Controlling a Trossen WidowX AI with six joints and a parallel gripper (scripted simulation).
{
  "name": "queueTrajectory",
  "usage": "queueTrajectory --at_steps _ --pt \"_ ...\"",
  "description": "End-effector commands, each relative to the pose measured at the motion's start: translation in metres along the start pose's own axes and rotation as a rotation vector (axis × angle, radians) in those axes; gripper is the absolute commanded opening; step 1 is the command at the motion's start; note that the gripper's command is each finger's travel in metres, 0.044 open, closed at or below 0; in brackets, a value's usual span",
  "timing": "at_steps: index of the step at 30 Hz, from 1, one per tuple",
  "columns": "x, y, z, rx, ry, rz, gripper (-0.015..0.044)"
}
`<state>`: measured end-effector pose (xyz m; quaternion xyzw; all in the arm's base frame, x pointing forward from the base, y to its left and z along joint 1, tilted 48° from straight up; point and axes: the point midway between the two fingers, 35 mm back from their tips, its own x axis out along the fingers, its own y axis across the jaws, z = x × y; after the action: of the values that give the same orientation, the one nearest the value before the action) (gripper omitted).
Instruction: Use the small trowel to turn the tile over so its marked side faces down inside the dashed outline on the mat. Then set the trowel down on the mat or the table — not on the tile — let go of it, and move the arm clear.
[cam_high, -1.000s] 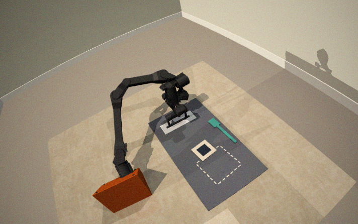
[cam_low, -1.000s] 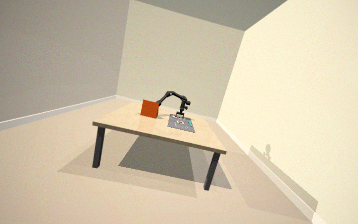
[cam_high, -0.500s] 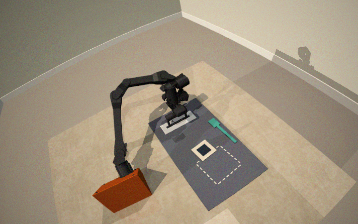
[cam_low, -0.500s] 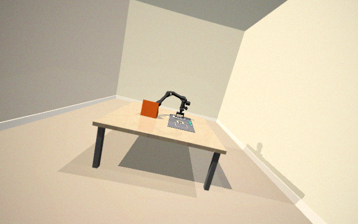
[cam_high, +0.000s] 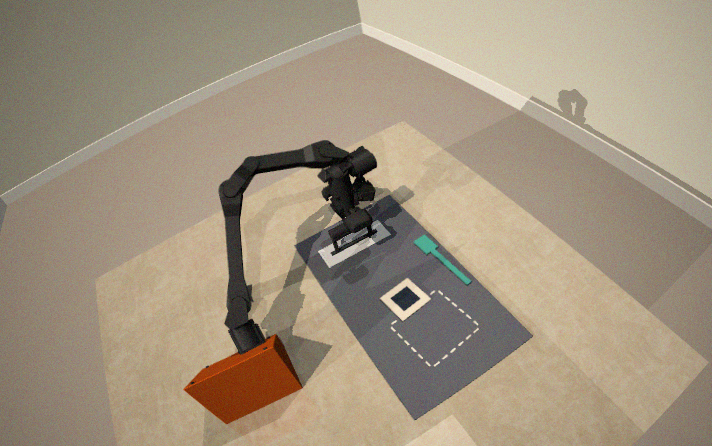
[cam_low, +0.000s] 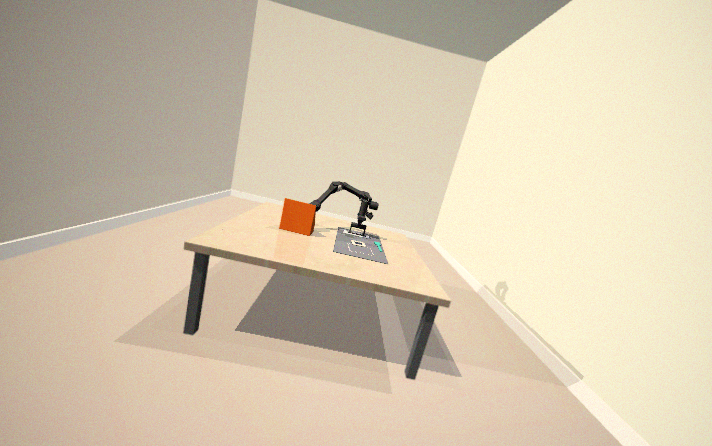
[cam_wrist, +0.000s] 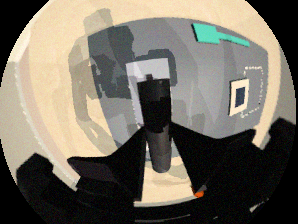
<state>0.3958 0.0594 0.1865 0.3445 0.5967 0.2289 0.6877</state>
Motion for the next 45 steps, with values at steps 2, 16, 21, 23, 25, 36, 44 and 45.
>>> queueTrajectory --at_steps 2,16,21,23,25,36,44,45 --pt "0.0001 -0.0005 0.0 -0.041 -0.001 -0.002 0.013" --pt "0.0001 -0.0005 0.0 -0.455 0.0 -0.002 0.013" --pt "0.0001 -0.0005 0.0001 -0.601 0.0 -0.002 0.013" --pt "0.0002 -0.0005 0.0001 -0.659 0.0 -0.002 0.013" --pt "0.0002 -0.0005 0.0001 -0.717 0.0 -0.002 0.013" --pt "0.0002 -0.0005 0.0001 -1.038 0.0 -0.002 0.013" --pt "0.0002 -0.0005 0.0001 -1.196 0.001 -0.002 0.013" --pt "0.0002 -0.0005 0.0001 -1.196 0.001 -0.002 0.013"
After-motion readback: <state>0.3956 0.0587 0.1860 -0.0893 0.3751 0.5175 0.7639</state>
